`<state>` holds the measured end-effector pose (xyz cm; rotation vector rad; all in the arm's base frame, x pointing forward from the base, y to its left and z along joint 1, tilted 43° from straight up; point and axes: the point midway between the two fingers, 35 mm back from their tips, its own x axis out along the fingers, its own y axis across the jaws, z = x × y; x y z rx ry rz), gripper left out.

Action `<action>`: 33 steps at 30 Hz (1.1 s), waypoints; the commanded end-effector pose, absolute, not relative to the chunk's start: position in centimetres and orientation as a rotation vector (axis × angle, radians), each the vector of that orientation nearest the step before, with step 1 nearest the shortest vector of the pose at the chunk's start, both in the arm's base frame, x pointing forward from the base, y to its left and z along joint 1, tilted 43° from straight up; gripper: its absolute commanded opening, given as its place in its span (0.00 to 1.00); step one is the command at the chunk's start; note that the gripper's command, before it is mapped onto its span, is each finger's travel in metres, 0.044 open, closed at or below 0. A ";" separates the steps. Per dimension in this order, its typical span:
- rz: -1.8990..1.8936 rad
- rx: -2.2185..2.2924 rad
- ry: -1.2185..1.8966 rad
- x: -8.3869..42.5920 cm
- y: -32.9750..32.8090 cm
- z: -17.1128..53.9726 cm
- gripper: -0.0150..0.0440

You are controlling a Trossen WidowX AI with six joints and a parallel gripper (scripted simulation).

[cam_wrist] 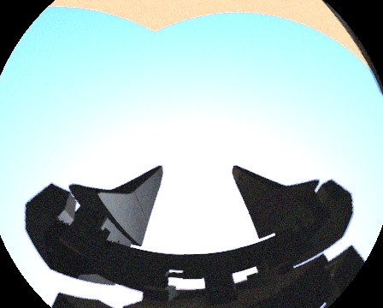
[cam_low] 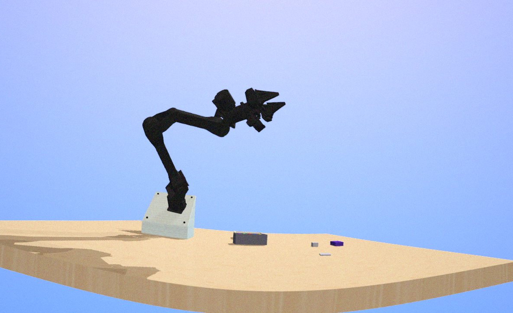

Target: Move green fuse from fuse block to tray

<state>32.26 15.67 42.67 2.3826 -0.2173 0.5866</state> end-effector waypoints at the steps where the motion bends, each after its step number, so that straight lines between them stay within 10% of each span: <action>1: 0.572 2.362 -0.218 32.4 15.7 42.5 0.89; 13: -0.073 0.953 0.034 39.5 15.6 28.2 0.38; 33: -0.107 -0.715 0.757 38.6 8.7 12.5 0.38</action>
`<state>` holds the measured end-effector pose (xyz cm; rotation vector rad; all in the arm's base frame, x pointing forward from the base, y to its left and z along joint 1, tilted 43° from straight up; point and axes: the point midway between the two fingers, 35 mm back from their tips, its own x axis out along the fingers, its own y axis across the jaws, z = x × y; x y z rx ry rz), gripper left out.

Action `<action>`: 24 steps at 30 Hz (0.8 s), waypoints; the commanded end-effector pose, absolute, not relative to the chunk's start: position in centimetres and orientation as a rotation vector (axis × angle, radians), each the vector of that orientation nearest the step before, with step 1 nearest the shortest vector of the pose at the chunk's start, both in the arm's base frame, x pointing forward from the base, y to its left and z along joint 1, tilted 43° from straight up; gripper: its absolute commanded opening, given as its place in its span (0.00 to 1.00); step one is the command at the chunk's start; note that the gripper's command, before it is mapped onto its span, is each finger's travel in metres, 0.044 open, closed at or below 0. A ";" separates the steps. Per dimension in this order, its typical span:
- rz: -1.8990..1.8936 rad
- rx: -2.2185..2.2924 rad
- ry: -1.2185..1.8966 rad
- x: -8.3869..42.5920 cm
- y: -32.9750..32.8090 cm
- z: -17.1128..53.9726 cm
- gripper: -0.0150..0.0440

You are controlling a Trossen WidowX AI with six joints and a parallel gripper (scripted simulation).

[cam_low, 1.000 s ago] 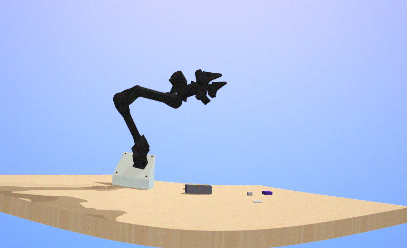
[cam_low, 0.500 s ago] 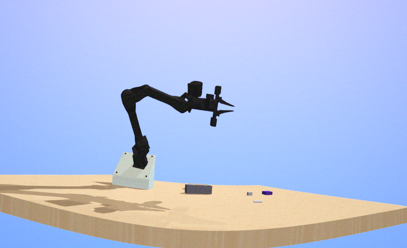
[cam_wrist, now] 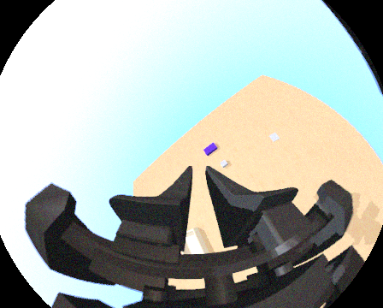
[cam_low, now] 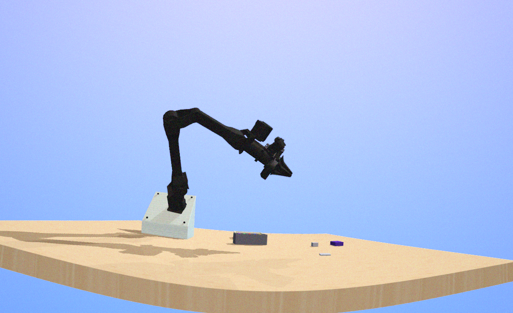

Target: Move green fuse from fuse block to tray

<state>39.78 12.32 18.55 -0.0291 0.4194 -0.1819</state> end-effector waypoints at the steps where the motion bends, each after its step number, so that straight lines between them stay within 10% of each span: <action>1: -0.082 -0.797 0.801 38.3 8.2 11.8 0.38; 24: 1.037 -2.048 1.552 29.0 -0.4 4.0 0.38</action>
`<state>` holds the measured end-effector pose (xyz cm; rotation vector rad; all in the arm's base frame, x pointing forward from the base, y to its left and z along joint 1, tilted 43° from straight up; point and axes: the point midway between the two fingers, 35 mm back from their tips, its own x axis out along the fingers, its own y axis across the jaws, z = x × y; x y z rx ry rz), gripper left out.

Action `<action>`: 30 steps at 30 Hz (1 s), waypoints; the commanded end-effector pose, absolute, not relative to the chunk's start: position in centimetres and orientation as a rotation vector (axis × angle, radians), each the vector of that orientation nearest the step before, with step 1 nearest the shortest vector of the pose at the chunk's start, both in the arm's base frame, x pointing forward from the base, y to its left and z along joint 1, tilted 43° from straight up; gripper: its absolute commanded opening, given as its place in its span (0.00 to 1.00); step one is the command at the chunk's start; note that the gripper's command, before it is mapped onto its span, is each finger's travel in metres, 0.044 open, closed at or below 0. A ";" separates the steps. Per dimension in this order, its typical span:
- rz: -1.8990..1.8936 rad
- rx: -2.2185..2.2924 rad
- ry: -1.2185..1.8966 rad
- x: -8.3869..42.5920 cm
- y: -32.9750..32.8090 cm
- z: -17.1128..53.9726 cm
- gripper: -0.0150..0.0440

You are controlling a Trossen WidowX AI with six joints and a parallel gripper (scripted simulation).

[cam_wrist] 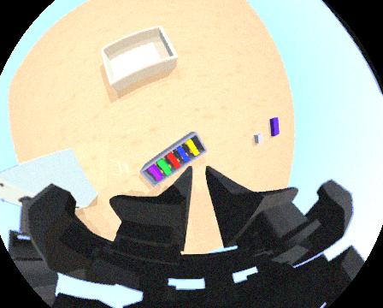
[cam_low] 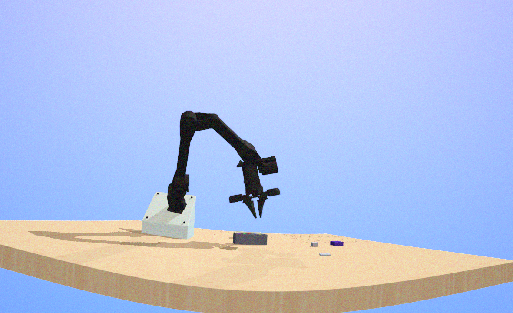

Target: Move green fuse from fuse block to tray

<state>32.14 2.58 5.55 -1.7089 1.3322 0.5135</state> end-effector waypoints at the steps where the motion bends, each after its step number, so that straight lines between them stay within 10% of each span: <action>1: 1.037 -2.048 1.552 29.0 -0.4 4.0 0.38; 30: 1.037 -2.048 1.552 28.9 -1.0 2.7 0.38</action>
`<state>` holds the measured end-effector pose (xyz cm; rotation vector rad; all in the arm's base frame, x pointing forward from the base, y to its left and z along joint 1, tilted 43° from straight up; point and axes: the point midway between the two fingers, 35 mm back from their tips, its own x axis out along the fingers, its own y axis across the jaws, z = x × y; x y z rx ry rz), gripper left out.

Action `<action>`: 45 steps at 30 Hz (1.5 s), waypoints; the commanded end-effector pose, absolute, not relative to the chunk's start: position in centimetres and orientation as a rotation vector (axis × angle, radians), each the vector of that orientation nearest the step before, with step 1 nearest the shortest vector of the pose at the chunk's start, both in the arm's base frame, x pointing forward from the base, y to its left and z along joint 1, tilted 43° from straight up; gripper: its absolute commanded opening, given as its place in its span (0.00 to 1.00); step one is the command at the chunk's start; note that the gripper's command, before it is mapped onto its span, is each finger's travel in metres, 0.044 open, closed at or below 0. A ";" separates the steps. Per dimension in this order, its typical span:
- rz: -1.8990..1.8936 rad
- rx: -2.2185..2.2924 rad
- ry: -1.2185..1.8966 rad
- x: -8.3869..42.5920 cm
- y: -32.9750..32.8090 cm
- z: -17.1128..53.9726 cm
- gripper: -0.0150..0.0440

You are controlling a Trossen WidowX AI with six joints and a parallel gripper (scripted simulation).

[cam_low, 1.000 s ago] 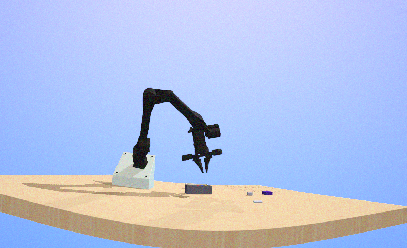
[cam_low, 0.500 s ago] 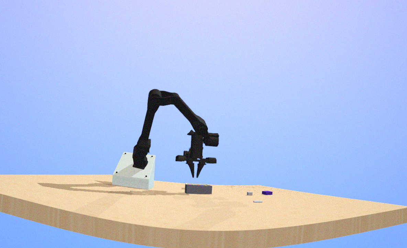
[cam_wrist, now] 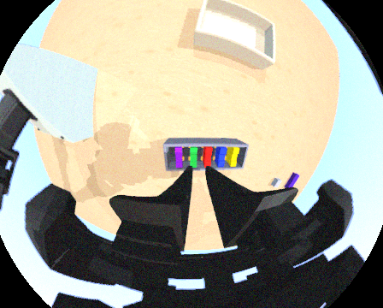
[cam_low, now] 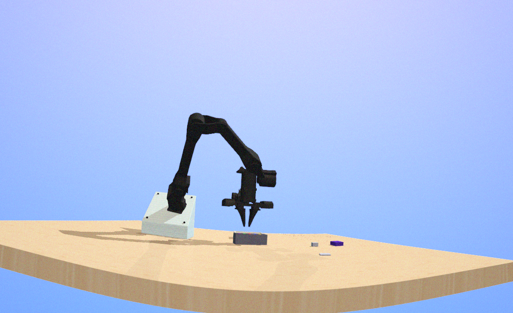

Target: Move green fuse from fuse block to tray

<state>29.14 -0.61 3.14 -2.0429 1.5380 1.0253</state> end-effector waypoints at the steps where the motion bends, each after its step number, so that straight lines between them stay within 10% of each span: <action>1: 1.037 -2.048 1.552 28.9 -1.1 2.6 0.38; 45: 1.035 -2.050 1.554 29.2 -2.8 0.7 0.38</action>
